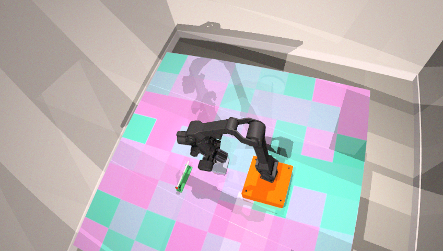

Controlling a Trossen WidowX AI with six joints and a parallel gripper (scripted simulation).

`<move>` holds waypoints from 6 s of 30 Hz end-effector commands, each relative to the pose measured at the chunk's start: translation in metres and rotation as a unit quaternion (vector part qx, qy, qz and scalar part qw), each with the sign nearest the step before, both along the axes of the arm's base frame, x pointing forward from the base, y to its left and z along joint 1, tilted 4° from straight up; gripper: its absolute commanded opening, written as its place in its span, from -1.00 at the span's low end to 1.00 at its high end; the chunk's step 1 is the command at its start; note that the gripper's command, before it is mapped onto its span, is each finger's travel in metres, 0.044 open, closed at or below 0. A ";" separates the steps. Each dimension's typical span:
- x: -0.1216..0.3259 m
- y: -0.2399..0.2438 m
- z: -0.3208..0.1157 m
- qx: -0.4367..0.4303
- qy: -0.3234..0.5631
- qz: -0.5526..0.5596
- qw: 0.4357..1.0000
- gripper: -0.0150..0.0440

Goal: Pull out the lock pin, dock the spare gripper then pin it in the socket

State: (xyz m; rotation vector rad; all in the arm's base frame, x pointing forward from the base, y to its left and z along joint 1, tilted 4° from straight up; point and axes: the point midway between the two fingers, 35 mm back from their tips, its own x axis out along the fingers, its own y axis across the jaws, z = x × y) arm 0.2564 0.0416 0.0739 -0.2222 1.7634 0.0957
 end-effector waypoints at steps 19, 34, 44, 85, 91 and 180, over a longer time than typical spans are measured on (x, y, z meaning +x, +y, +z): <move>0.006 0.001 -0.006 0.000 0.001 0.000 1.000 -0.49; 0.006 0.001 -0.006 0.000 0.001 0.000 1.000 0.58; 0.002 0.000 -0.002 0.000 0.001 0.000 1.000 1.00; -0.054 -0.010 0.044 -0.005 0.023 0.002 1.000 1.00; -0.057 -0.010 0.050 -0.006 0.026 0.002 1.000 1.00; 0.122 0.136 0.024 -0.029 0.044 0.668 0.742 0.12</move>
